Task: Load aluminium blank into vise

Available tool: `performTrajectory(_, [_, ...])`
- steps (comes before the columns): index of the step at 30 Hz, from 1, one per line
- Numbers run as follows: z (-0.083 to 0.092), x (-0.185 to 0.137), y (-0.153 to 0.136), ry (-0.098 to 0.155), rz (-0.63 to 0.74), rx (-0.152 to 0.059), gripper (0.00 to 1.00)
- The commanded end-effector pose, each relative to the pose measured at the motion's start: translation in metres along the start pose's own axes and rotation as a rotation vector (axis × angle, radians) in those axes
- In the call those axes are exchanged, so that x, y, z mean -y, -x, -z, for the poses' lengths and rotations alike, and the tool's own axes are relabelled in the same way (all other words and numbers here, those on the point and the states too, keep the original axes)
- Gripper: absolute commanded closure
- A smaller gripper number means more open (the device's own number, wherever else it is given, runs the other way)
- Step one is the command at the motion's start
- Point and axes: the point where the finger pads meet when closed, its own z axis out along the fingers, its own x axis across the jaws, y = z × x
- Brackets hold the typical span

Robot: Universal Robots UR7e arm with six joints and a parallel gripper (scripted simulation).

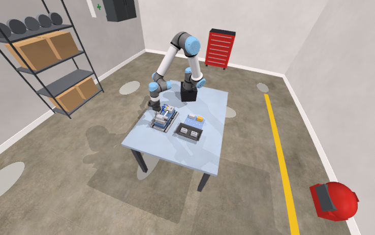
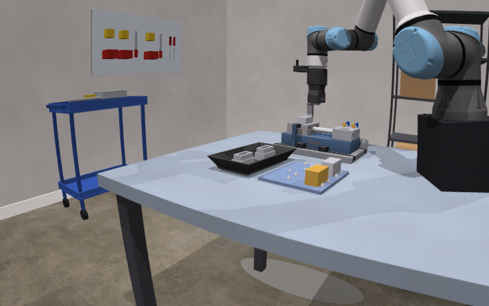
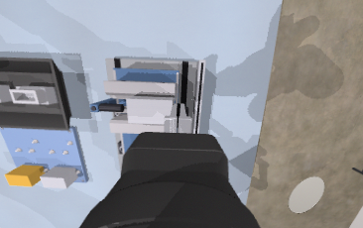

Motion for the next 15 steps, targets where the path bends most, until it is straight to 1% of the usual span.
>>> performTrajectory(1, [0.0006, 0.0005, 0.0012, -0.002, 0.0, 0.0, 1.0])
performTrajectory(15, [0.0006, 0.0005, 0.005, -0.002, 0.0, 0.0, 1.0])
